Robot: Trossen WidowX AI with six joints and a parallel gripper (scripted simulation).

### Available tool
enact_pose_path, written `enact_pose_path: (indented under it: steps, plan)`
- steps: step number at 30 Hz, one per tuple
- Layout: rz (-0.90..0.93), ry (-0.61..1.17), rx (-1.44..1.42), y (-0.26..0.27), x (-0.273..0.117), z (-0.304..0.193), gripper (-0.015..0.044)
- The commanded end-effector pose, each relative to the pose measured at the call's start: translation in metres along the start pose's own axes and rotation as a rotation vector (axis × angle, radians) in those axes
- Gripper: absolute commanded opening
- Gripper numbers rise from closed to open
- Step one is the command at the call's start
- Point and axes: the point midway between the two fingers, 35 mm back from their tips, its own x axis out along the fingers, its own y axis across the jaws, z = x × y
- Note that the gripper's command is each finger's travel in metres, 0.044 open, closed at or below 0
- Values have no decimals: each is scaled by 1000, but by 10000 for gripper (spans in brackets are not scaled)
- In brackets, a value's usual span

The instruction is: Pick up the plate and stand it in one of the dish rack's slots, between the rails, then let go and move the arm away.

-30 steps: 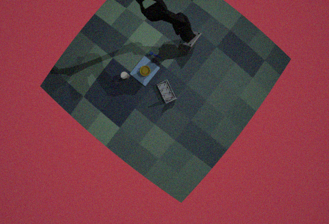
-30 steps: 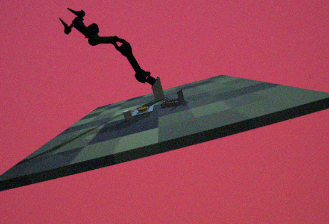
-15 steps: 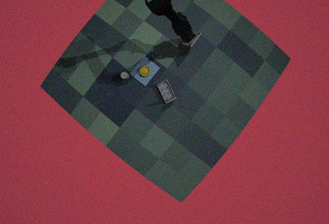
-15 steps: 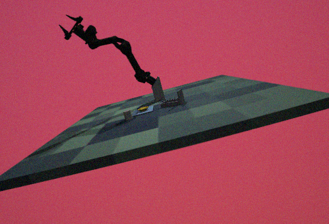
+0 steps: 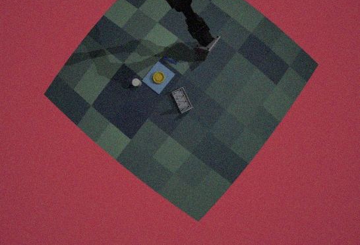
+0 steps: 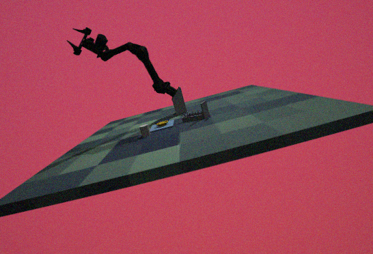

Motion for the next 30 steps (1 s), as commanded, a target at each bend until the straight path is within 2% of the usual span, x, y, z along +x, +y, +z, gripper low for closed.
enact_pose_path:
  steps: [1, 15, 30]
  plan:
    - [-57, -53, 17, -26, -5, 14, 400]
    - [-229, -154, 72, -97, -22, 30, 400]
    - [-428, -187, 119, -170, -48, 17, 400]
